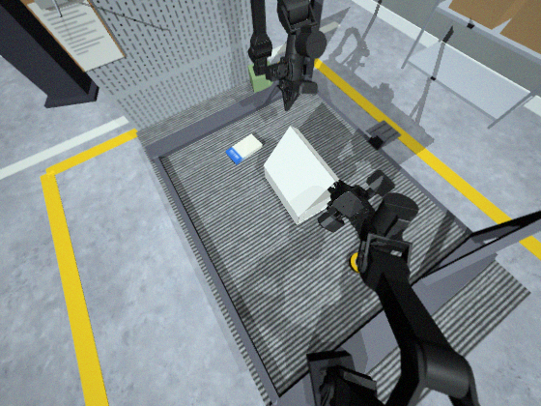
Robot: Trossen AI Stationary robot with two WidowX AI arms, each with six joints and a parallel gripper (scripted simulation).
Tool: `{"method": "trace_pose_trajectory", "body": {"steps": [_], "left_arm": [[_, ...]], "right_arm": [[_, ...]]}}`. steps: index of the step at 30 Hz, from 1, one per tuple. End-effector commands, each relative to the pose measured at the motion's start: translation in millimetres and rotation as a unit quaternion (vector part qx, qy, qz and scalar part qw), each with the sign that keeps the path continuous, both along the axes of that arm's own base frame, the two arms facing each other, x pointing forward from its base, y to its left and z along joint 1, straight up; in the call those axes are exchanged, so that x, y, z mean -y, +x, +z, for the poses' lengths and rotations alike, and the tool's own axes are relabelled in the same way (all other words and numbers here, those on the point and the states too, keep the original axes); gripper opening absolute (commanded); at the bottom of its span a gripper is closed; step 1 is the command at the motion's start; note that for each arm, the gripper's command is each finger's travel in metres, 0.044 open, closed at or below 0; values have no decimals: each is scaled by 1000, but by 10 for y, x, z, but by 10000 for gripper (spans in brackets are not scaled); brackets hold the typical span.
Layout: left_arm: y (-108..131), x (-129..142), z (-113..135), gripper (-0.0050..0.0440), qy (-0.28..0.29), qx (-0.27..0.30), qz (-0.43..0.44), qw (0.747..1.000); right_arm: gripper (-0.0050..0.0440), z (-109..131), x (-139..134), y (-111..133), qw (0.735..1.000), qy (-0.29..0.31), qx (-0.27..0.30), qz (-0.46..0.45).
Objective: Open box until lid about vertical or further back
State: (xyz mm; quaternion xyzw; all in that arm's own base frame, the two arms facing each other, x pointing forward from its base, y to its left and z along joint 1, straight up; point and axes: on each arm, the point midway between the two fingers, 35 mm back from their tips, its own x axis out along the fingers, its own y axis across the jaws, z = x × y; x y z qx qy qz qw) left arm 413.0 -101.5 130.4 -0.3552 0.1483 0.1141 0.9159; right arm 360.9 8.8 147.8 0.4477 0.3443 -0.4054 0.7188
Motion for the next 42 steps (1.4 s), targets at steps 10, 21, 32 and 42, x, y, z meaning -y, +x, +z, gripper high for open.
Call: {"method": "trace_pose_trajectory", "body": {"steps": [10,21,32,42], "left_arm": [[20,7,128,5,-6,15,0,1000],[20,7,128,5,-6,15,0,1000],[20,7,128,5,-6,15,0,1000],[20,7,128,5,-6,15,0,1000]], "right_arm": [[-50,114,-113,-39,1000,-3,17,-15],[168,-584,-109,-50,1000,-5,6,-13],[432,-510,-115,-21,1000,-2,17,-13],[440,-516,-131,37,1000,-3,15,-13]]}}
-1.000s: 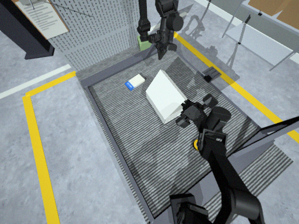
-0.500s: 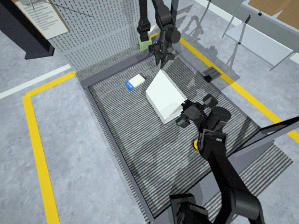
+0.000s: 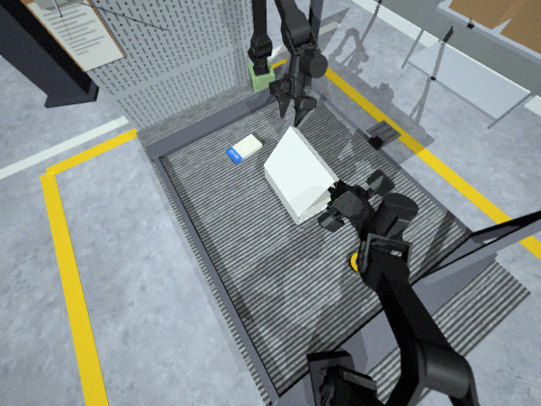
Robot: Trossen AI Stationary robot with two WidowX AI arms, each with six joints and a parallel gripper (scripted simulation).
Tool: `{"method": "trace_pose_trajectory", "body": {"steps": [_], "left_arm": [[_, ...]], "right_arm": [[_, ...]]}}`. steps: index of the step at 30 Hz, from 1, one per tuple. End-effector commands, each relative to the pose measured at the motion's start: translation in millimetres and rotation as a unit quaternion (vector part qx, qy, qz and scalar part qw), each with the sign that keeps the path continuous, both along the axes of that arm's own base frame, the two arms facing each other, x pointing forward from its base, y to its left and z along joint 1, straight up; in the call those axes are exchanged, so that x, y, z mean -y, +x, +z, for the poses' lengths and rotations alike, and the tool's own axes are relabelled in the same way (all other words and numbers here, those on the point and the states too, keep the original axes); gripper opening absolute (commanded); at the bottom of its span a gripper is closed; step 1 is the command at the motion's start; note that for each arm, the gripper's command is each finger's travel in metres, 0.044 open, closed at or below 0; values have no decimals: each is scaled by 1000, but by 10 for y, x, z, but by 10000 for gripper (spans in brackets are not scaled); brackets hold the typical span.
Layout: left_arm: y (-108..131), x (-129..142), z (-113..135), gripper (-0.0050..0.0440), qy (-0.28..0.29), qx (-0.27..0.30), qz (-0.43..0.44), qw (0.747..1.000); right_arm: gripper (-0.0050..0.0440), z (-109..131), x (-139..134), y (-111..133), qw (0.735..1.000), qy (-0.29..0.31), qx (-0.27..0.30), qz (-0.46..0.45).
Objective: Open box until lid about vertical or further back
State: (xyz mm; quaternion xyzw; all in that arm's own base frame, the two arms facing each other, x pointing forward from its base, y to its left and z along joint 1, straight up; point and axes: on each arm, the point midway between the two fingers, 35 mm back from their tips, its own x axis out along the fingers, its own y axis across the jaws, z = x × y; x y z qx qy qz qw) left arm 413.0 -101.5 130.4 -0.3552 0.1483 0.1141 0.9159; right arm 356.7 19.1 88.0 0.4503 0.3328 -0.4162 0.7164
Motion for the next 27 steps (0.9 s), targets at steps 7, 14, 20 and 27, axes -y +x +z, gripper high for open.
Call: {"method": "trace_pose_trajectory", "body": {"steps": [7,14,20,27], "left_arm": [[20,7,128,5,-6,15,0,1000],[20,7,128,5,-6,15,0,1000],[20,7,128,5,-6,15,0,1000],[20,7,128,5,-6,15,0,1000]], "right_arm": [[296,91,-44,140,1000,2,11,2],[176,98,-55,184,1000,2,11,2],[60,105,-68,236,1000,2,12,2],[60,110,-79,280,1000,2,12,1]]}}
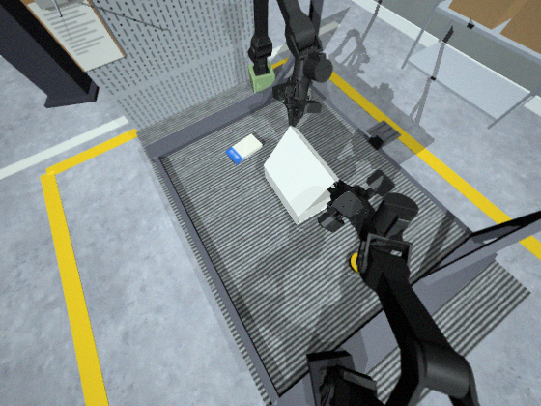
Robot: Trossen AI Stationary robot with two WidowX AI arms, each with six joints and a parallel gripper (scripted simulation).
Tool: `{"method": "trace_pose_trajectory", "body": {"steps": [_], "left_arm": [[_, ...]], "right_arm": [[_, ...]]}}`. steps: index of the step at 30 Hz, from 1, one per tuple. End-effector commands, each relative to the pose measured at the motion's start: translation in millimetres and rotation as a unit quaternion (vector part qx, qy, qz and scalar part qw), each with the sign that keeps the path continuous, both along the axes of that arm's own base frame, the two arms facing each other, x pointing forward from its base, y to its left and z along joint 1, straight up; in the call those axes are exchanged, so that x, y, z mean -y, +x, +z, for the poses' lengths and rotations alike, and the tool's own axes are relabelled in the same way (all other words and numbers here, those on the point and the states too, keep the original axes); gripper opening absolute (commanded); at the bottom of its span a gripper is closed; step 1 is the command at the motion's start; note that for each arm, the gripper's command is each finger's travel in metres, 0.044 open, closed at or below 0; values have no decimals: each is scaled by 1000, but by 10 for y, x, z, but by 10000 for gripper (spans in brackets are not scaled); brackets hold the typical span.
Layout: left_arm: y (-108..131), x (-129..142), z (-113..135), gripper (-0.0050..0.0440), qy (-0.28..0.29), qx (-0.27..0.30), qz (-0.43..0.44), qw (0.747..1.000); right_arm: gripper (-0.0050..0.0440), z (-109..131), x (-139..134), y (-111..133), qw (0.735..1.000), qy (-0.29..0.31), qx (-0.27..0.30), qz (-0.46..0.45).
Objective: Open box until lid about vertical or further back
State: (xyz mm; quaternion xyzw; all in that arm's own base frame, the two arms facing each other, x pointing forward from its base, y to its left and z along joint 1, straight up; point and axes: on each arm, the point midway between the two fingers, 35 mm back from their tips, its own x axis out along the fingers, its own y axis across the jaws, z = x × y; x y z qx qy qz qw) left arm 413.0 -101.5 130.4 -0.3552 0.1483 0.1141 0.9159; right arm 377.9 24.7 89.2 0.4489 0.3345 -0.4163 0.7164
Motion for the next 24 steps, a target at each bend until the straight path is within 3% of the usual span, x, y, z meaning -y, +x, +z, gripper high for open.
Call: {"method": "trace_pose_trajectory", "body": {"steps": [1,24], "left_arm": [[20,7,128,5,-6,15,0,1000],[20,7,128,5,-6,15,0,1000]], "right_arm": [[60,98,-25,77,1000,3,14,0],[60,111,-73,257,1000,2,15,0]]}}
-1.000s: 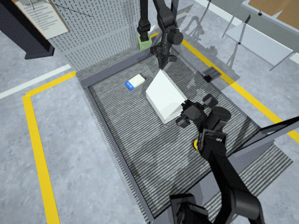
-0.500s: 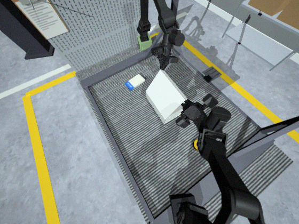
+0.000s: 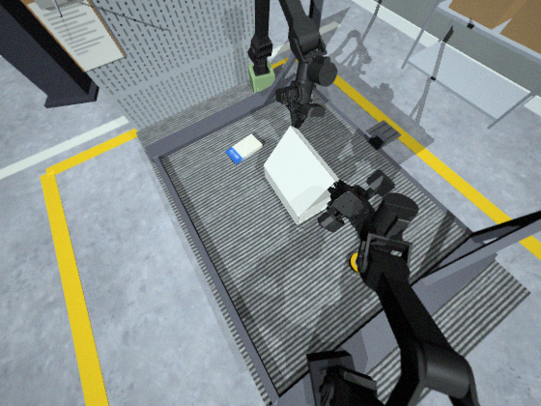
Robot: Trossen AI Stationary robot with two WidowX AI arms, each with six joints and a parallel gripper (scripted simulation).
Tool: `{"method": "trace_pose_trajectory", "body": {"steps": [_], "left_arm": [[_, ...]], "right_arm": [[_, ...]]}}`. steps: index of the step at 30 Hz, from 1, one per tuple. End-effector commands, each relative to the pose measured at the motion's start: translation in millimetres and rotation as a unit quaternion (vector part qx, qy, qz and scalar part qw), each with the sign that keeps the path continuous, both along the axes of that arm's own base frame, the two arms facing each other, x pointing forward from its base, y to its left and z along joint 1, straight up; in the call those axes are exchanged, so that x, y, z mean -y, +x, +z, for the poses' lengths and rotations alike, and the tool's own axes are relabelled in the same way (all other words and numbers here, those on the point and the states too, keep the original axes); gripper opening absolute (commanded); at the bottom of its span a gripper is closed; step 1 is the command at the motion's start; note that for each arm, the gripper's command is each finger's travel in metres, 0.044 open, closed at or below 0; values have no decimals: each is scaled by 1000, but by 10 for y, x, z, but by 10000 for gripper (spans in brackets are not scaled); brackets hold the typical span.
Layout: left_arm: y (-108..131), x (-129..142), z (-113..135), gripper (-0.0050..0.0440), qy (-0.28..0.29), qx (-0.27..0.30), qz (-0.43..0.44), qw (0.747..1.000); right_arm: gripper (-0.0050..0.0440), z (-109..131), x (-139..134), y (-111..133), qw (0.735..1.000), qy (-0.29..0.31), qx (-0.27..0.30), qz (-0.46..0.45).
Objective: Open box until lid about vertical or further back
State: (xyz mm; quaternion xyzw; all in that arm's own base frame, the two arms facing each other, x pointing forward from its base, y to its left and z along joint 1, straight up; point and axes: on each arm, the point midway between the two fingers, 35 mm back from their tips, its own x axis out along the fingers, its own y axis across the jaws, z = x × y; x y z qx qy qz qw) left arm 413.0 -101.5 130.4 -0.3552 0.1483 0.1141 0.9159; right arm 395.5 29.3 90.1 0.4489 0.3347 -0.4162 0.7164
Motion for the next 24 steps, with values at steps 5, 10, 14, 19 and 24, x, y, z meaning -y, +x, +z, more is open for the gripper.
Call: {"method": "trace_pose_trajectory", "body": {"steps": [5,10,14,19,24], "left_arm": [[20,7,128,5,-6,15,0,1000],[20,7,128,5,-6,15,0,1000],[20,7,128,5,-6,15,0,1000],[20,7,128,5,-6,15,0,1000],[20,7,128,5,-6,15,0,1000]], "right_arm": [[60,104,-38,123,1000,2,15,-1],[60,105,-45,149,1000,2,15,-1],[60,105,-54,183,1000,2,15,-1],[60,105,-65,225,1000,2,15,-1],[60,104,-77,267,1000,2,15,-1]]}}
